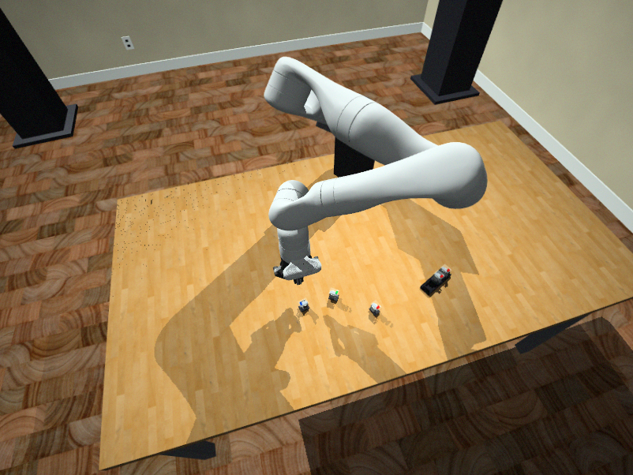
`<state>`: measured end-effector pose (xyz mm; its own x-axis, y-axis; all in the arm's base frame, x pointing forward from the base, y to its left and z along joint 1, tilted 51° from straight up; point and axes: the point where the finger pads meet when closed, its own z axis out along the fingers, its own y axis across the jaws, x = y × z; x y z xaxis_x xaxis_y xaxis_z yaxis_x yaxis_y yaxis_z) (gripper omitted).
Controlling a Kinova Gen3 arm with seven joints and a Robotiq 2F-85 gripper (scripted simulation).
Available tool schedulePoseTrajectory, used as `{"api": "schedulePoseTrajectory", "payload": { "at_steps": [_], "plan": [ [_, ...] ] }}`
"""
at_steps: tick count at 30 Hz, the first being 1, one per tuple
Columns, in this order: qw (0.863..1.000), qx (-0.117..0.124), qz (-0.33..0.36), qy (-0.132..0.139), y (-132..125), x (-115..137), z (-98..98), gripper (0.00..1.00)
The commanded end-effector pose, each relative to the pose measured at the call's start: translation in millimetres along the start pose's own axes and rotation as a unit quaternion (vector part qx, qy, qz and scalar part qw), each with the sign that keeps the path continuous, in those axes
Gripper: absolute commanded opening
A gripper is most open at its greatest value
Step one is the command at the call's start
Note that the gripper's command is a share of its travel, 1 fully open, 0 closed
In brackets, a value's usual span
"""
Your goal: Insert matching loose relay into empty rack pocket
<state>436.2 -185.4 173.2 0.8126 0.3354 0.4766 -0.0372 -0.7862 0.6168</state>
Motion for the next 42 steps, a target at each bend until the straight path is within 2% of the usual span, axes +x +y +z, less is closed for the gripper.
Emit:
{"api": "schedulePoseTrajectory", "payload": {
  "at_steps": [1, 3, 6, 9, 42],
  "plan": [
    [1.000, 0.003, -0.004, 0.000, -20.5, 0.5, 0.6, 0.00],
    [1.000, 0.005, -0.004, 0.000, -49.0, -1.4, 1.0, 0.00],
    [1.000, 0.003, -0.004, 0.000, -75.9, -5.5, 0.1, 0.00],
    [1.000, 0.001, -0.005, 0.001, -91.6, -9.2, -1.1, 0.00],
    [1.000, 0.001, -0.005, 0.001, -91.9, -9.2, -1.1, 0.00]
  ]
}}
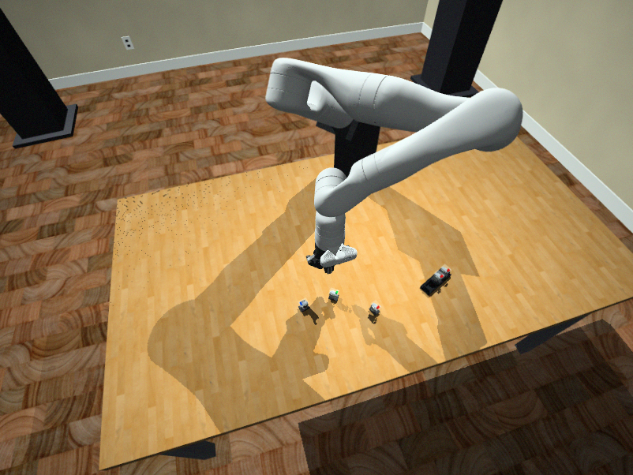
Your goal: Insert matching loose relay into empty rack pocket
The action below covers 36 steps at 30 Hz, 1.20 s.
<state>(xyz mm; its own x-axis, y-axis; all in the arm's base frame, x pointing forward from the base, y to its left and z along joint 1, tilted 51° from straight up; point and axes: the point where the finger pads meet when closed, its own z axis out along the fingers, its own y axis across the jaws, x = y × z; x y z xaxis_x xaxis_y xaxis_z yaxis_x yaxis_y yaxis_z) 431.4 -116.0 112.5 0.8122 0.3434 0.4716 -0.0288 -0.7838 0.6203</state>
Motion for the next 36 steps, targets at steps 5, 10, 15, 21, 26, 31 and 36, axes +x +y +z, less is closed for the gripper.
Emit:
{"api": "schedulePoseTrajectory", "payload": {
  "at_steps": [5, 10, 15, 21, 26, 31, 36],
  "plan": [
    [1.000, 0.000, 0.000, 0.000, -0.1, 0.3, -0.3, 0.00],
    [1.000, 0.000, 0.000, 0.000, -0.1, 0.3, -0.3, 0.00],
    [1.000, 0.000, 0.000, 0.000, -0.4, 0.4, -0.2, 0.00],
    [1.000, 0.003, 0.002, -0.004, -6.6, 3.2, 1.4, 0.00],
    [1.000, 0.007, 0.004, -0.014, -28.5, 15.5, 5.3, 0.00],
    [1.000, 0.006, 0.003, -0.014, -60.0, 39.7, 6.3, 0.00],
    [1.000, 0.001, 0.000, -0.001, -87.9, 65.7, 2.6, 0.00]
  ]
}}
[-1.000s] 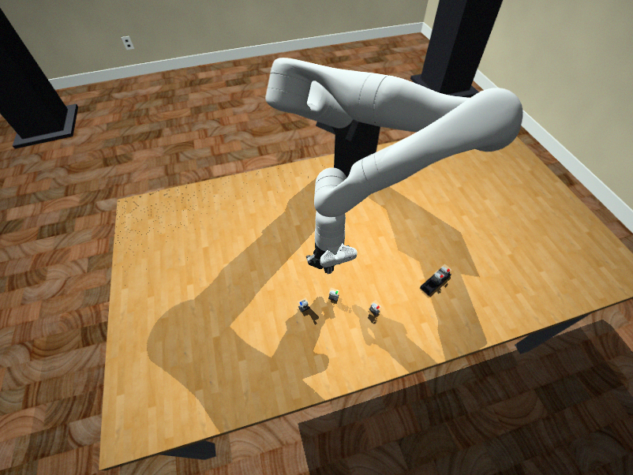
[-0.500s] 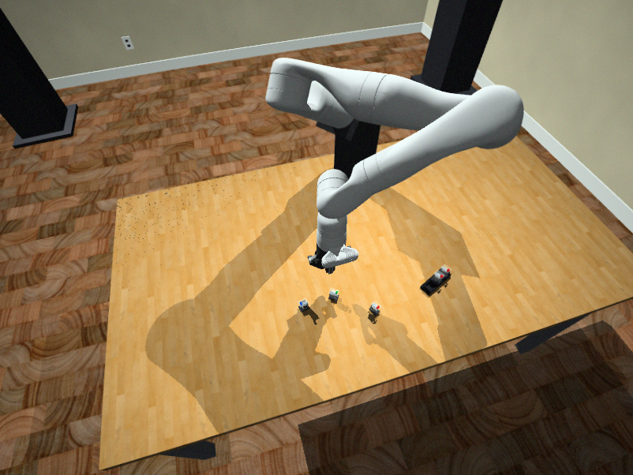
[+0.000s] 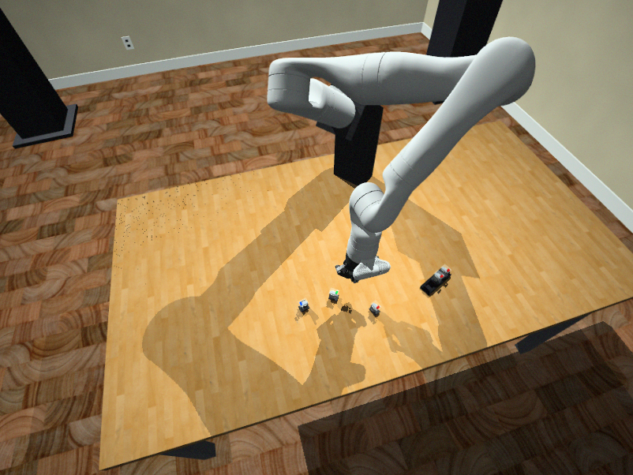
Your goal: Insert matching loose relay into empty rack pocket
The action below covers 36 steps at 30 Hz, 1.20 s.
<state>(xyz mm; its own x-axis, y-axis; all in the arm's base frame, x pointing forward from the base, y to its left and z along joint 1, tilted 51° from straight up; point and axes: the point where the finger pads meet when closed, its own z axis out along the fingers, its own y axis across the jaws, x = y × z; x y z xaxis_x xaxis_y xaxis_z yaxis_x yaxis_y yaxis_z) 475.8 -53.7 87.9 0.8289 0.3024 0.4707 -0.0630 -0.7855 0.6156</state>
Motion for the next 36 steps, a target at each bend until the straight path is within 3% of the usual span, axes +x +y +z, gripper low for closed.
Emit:
{"api": "schedulePoseTrajectory", "payload": {
  "at_steps": [1, 7, 36],
  "plan": [
    [1.000, 0.009, -0.016, 0.015, -23.0, 18.9, -7.3, 0.00],
    [1.000, 0.008, -0.017, 0.023, -34.8, 29.8, -10.5, 0.00],
    [1.000, 0.008, -0.017, 0.024, -35.2, 30.2, -10.6, 0.00]
  ]
}}
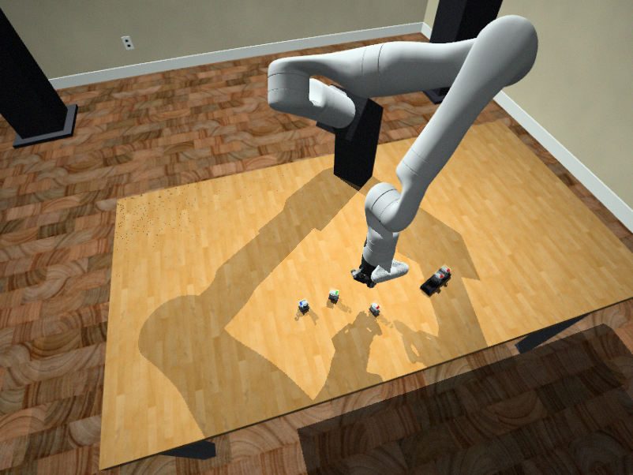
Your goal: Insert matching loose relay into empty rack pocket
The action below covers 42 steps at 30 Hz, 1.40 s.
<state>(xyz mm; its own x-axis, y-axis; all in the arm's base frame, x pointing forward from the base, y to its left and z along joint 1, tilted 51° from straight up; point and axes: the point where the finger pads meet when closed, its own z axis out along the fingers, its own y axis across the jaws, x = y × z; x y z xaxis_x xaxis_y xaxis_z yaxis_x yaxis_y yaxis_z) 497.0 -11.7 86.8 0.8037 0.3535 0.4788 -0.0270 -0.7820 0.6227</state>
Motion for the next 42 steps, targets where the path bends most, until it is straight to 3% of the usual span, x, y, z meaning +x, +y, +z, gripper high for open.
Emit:
{"api": "schedulePoseTrajectory", "payload": {
  "at_steps": [1, 25, 35, 42],
  "plan": [
    [1.000, 0.000, 0.000, 0.001, -0.2, 0.4, -0.4, 0.00],
    [1.000, 0.000, 0.011, -0.001, 0.0, 0.2, 0.3, 0.00],
    [0.997, -0.002, 0.083, -0.008, 0.9, -0.5, 4.6, 0.00],
    [0.979, -0.005, 0.201, -0.017, 0.3, 1.5, 8.8, 0.00]
  ]
}}
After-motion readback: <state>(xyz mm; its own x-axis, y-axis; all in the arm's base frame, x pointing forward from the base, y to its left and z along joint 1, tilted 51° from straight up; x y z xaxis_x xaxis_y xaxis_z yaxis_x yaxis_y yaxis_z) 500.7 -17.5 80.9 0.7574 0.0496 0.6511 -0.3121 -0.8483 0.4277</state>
